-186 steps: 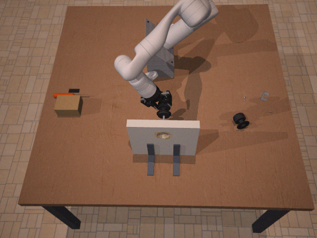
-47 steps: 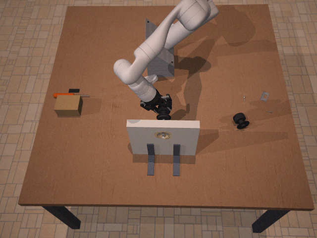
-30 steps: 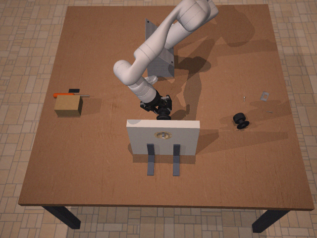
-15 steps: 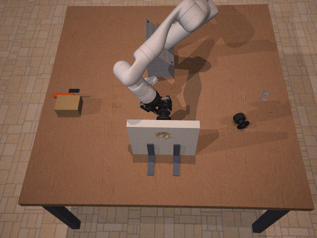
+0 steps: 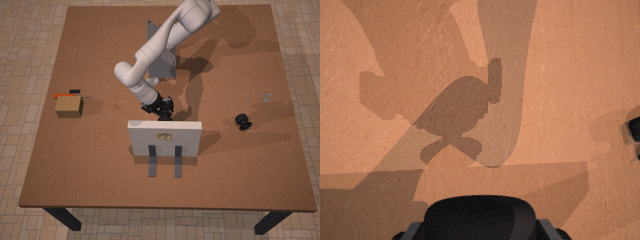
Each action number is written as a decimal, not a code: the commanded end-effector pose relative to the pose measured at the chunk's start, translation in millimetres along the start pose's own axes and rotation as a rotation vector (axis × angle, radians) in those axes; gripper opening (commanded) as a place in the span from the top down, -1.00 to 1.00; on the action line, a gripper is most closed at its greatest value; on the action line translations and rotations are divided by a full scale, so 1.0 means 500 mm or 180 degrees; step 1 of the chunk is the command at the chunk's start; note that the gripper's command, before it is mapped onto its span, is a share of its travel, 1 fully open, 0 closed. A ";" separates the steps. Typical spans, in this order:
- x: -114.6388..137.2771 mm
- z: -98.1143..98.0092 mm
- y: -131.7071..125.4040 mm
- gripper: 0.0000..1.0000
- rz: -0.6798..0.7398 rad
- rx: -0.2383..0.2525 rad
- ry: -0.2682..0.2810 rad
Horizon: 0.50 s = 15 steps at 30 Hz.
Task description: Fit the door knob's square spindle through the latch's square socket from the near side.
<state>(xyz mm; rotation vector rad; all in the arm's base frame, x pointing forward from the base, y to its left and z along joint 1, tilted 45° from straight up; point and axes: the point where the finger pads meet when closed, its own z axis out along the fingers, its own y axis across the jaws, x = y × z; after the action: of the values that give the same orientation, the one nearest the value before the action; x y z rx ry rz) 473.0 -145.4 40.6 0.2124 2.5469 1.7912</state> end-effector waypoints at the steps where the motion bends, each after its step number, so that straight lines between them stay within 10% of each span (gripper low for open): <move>1: -0.001 -0.002 0.001 -0.26 -0.0003 0.0003 -0.0006; 15: -0.010 -0.003 0.001 -0.26 -0.0003 0.0003 -0.0006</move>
<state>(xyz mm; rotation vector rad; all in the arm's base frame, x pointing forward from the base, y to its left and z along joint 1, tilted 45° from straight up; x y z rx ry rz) 477.6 -146.4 40.8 0.2128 2.5468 1.7911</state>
